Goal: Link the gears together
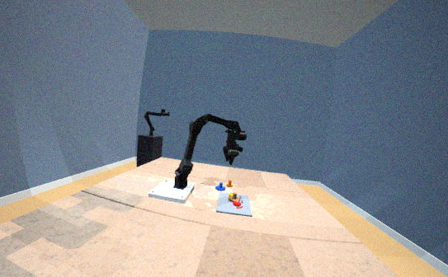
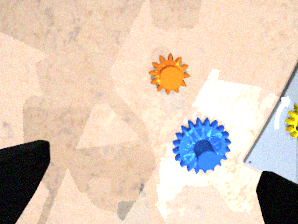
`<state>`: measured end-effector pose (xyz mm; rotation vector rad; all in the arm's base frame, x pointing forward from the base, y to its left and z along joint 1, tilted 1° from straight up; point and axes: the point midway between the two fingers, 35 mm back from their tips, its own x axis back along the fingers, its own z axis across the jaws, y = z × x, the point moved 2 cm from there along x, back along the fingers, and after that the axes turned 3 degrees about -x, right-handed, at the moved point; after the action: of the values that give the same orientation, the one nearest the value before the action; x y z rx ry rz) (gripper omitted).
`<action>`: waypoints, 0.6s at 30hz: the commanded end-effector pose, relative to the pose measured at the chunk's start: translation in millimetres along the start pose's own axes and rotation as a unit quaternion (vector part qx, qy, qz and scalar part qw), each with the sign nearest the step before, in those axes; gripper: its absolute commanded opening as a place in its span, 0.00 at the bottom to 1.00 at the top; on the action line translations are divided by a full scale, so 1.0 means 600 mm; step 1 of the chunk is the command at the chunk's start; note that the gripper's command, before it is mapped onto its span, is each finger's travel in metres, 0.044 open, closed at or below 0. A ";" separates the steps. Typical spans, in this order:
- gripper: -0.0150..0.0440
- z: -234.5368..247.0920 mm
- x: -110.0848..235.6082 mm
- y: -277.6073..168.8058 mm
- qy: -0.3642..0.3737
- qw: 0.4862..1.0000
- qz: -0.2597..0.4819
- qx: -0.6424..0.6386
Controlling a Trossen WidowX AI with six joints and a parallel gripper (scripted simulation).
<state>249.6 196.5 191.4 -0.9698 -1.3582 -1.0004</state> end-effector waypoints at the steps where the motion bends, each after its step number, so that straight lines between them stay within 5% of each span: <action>1: 1.00 0.095 0.014 -0.049 0.006 1.000 0.010 -0.008; 18: 1.00 0.126 0.019 -0.071 0.007 1.000 0.014 -0.011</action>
<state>186.7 255.6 201.3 -0.9891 -1.3269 -0.9989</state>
